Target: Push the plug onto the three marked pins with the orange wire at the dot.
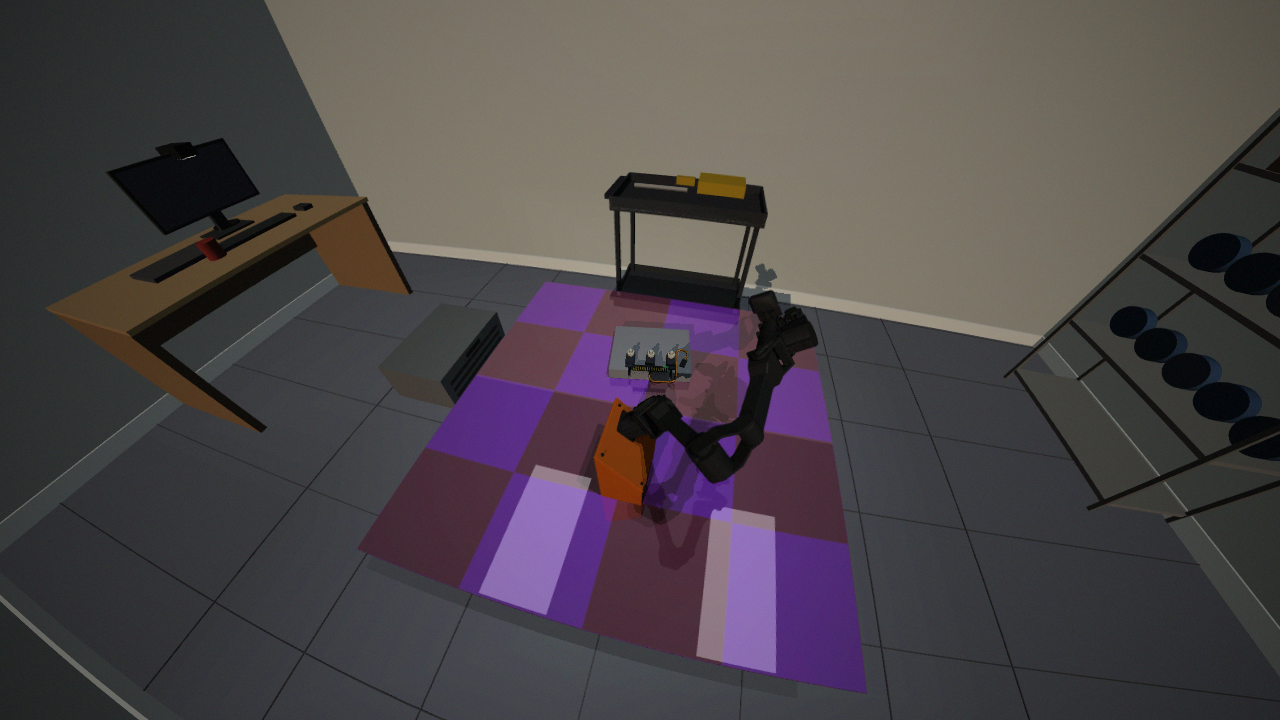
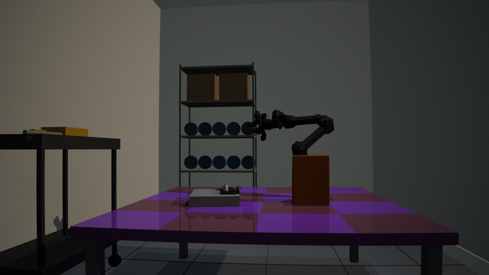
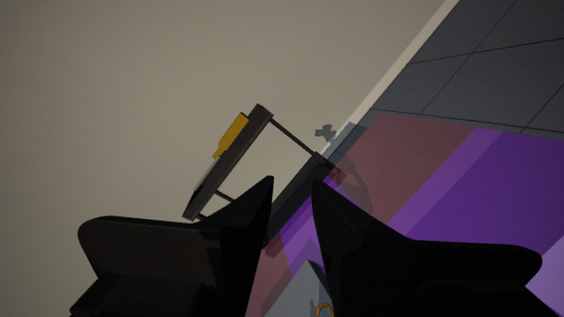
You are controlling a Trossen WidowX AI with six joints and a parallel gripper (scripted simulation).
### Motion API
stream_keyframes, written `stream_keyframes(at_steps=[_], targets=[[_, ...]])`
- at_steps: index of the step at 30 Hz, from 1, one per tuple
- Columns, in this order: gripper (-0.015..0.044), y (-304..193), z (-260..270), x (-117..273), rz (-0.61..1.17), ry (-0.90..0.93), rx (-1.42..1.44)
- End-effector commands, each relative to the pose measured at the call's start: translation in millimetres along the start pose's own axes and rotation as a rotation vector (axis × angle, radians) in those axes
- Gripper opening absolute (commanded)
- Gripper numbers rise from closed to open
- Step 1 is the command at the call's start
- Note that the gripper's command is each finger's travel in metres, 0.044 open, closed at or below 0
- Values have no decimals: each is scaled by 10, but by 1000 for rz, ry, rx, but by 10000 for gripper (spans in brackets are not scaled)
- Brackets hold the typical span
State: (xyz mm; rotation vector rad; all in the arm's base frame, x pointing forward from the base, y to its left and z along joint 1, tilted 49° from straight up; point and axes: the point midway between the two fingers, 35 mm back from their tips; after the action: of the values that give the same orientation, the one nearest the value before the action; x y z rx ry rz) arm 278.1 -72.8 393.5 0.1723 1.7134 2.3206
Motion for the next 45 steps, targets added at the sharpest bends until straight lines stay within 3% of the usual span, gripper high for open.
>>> stream_keyframes(at_steps=[1, 14, 31, 45], targets=[[115, -249, 127, -89, 30, 65, 27], [115, -899, 548, -149, 76, 254, 72], [115, -1287, 287, -586, 284, -27, -380], [115, -1669, 11, -872, 349, -342, -746]])
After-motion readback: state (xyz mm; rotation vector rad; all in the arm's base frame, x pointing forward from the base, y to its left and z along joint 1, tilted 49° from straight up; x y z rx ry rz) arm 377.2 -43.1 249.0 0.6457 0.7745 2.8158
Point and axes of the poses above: the point midway between the two fingers, 35 mm back from their tips, its own x axis back along the fingers, its own z axis across the jaws, y = z × x, and after that the axes turned 11 degrees about -x, right-handed
